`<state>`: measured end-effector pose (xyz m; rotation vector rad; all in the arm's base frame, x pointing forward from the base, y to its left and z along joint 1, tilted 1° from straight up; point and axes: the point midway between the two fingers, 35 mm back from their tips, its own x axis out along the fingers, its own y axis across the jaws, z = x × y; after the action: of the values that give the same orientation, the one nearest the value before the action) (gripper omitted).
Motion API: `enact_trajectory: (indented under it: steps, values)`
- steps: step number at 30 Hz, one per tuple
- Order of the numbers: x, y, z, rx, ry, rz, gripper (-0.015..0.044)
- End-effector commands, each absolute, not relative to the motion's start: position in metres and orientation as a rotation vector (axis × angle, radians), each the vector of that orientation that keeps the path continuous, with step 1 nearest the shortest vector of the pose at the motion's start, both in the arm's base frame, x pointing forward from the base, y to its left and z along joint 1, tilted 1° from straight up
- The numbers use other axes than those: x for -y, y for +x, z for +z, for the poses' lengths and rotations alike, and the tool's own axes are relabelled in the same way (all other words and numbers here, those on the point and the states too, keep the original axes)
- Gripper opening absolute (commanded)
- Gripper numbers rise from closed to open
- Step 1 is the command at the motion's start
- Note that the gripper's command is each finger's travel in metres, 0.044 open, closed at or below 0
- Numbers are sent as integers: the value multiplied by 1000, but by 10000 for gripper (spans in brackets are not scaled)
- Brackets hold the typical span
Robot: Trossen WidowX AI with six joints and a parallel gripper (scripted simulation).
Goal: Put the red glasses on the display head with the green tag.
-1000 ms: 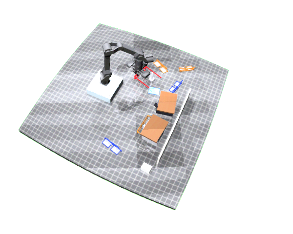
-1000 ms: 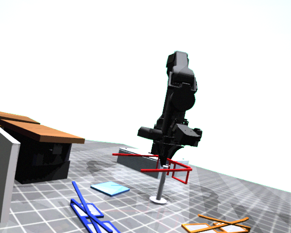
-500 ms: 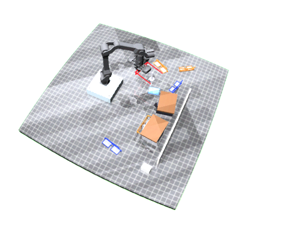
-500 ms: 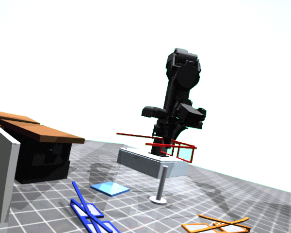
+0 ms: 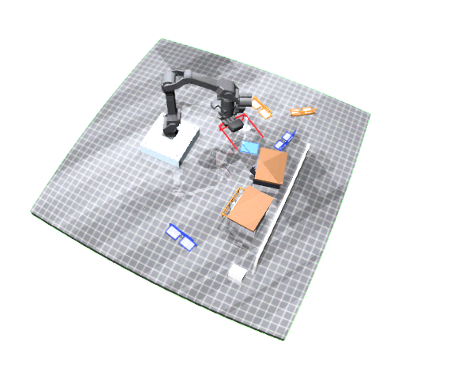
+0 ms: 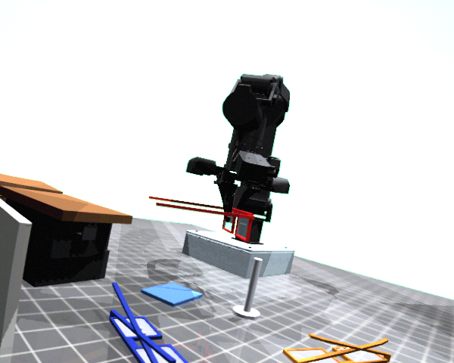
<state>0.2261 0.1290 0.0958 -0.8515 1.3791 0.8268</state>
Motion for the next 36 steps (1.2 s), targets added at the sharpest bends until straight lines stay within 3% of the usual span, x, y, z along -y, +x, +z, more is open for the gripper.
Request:
enact_trajectory:
  steps: [1, 36]
  values:
    - [-114, 230, 96, -1403, -800, 773, 0]
    - [34, 243, 98, -1532, -269, 230, 0]
